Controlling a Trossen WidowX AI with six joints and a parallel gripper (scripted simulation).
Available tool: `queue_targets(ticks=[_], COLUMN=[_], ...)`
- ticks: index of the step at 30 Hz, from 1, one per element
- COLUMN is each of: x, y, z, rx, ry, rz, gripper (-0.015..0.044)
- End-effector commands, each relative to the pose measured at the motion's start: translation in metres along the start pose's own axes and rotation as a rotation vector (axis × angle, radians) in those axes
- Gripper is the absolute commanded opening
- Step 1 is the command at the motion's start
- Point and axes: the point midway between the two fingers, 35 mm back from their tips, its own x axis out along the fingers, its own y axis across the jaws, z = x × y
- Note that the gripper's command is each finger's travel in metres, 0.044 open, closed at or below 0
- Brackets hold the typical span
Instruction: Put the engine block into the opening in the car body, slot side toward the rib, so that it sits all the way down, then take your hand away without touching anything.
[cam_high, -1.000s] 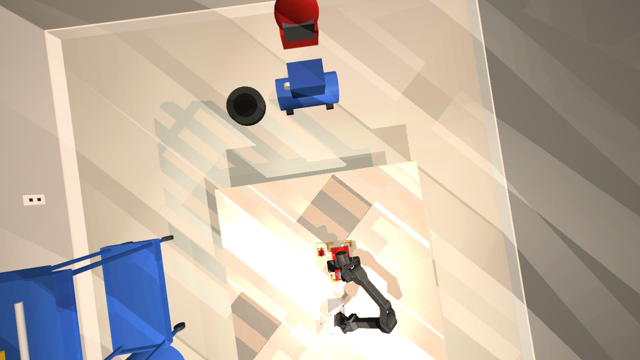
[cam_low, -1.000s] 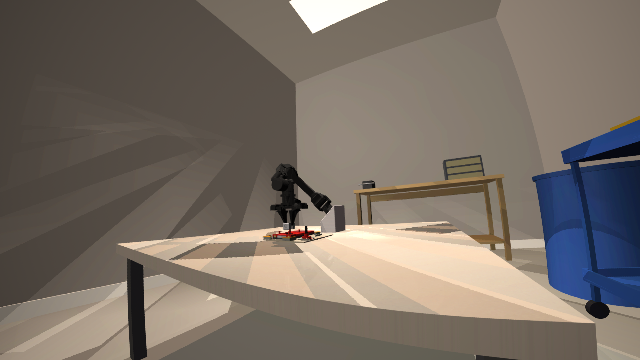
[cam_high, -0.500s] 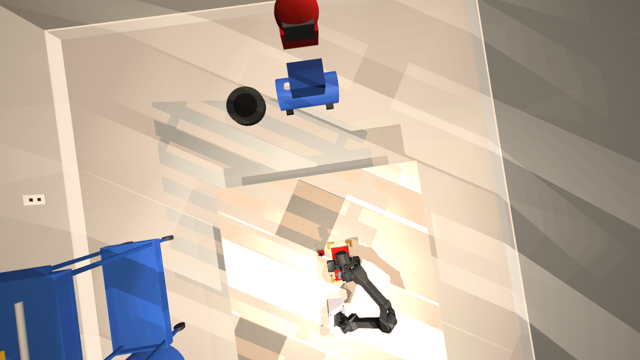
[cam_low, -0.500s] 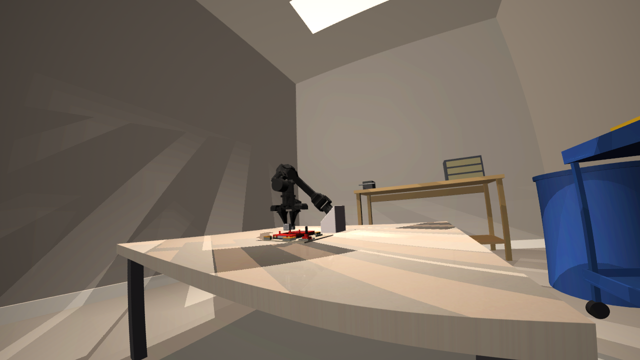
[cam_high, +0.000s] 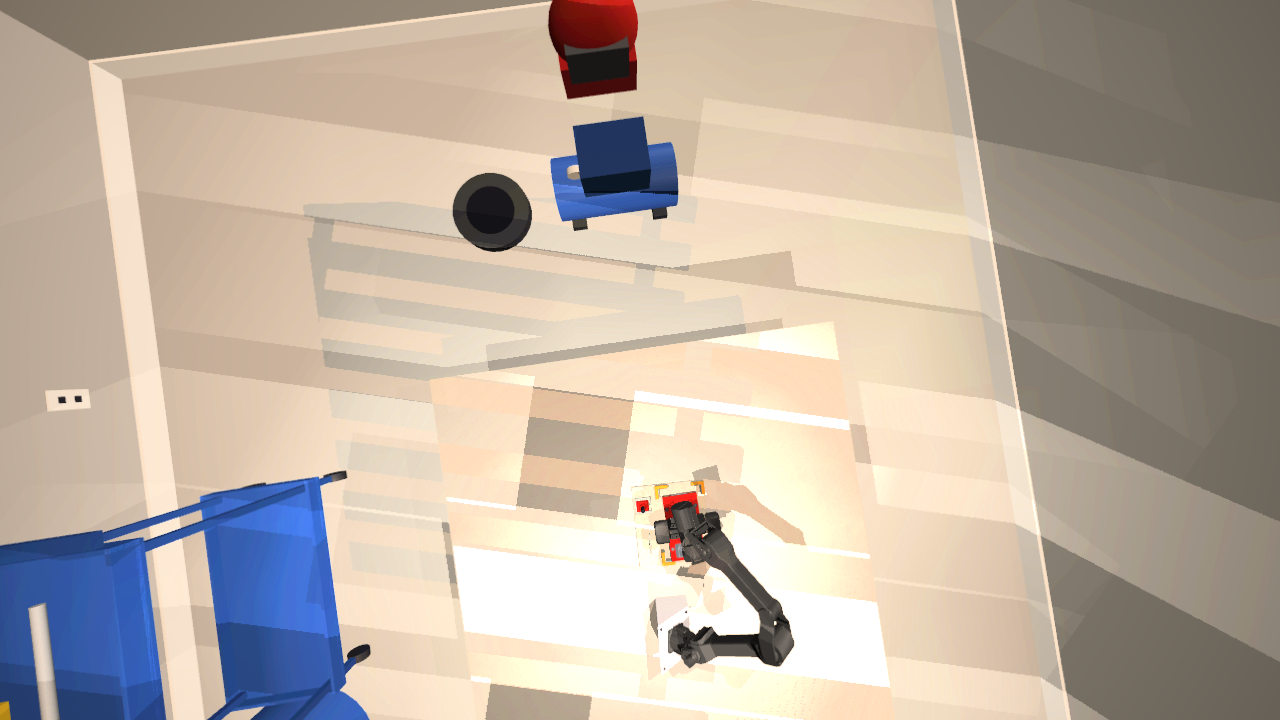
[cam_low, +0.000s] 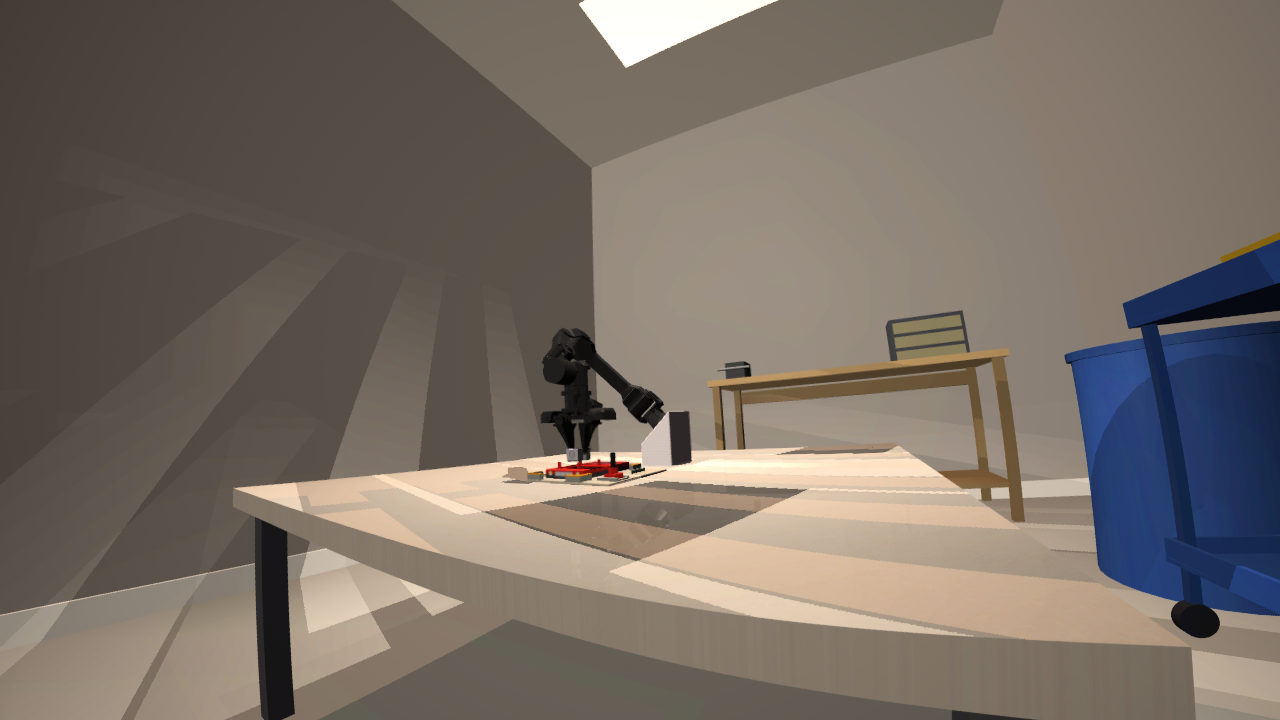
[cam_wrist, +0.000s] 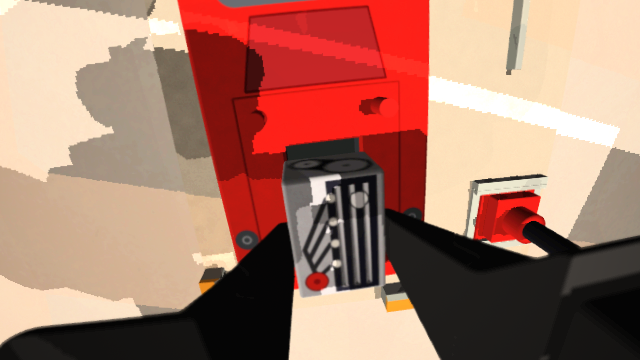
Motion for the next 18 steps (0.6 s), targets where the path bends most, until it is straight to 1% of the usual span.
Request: queue_targets(ticks=[1, 18], x=[0.0013, 0.0037], y=[0.0002, 0.0002], z=[0.0007, 0.0008], rx=[-0.005, -0.004], ry=[-0.001, -0.001], rz=[0.004, 0.004], gripper=[0.0159, 0.0159])
